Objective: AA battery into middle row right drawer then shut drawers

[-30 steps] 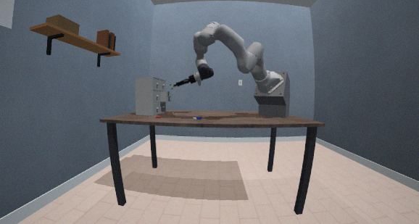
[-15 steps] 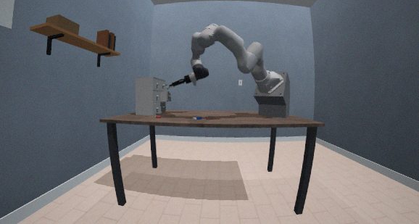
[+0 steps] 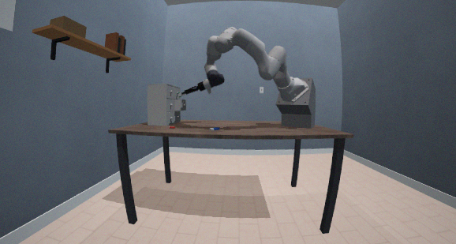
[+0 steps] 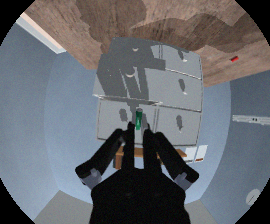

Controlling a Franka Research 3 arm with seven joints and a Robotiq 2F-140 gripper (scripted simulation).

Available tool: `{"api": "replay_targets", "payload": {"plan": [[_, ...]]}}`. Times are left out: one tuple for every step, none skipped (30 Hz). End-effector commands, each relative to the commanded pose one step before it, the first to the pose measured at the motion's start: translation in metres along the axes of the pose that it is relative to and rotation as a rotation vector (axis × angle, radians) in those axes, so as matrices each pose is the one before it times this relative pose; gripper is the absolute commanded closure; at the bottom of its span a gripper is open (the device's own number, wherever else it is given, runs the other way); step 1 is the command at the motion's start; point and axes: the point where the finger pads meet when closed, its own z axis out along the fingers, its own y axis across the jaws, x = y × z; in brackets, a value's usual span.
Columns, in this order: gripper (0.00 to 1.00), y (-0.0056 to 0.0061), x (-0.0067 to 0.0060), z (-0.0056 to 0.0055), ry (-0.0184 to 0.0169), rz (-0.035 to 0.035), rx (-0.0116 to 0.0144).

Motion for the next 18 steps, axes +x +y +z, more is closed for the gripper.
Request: {"api": "replay_targets", "payload": {"plan": [[0.85, -0.00212, 0.00122, 0.00365, 0.00362, 0.01626, 0.0077], [0.85, 0.0, -0.0002, 0.00056, 0.0, 0.0, 0.0], [0.85, 0.0, -0.00017, 0.00046, 0.0, 0.0, 0.0], [0.85, 0.0, -0.00013, 0.00037, 0.0, 0.0, 0.0], [0.85, 0.0, 0.0, 0.0, 0.0, 0.0, 0.0], [0.85, 0.0, 0.0, 0.0, 0.0, 0.0, 0.0], [0.85, 0.0, -0.0001, 0.00028, 0.0, 0.0, 0.0], [0.85, 0.0, -0.00008, 0.00021, 0.0, 0.0, 0.0], [0.85, 0.0, -0.00005, 0.00014, 0.0, 0.0, 0.0], [0.85, 0.0, -0.00003, 0.00009, 0.0, 0.0, 0.0], [0.85, 0.0, -0.00002, 0.00005, 0.0, 0.0, 0.0], [0.85, 0.0, -0.00001, 0.00002, 0.0, 0.0, 0.0], [0.85, 0.0, 0.0, 0.0, 0.0, 0.0, 0.0], [0.85, 0.0, 0.0, 0.0, 0.0, 0.0, 0.0], [0.85, 0.0, 0.0, 0.0, 0.0, 0.0, 0.0], [0.85, 0.0, 0.0, 0.0, 0.0, 0.0, 0.0], [0.85, 0.0, 0.0, 0.0, 0.0, 0.0, 0.0], [0.85, 0.0, 0.0, 0.0, 0.0, 0.0, 0.0]]}}
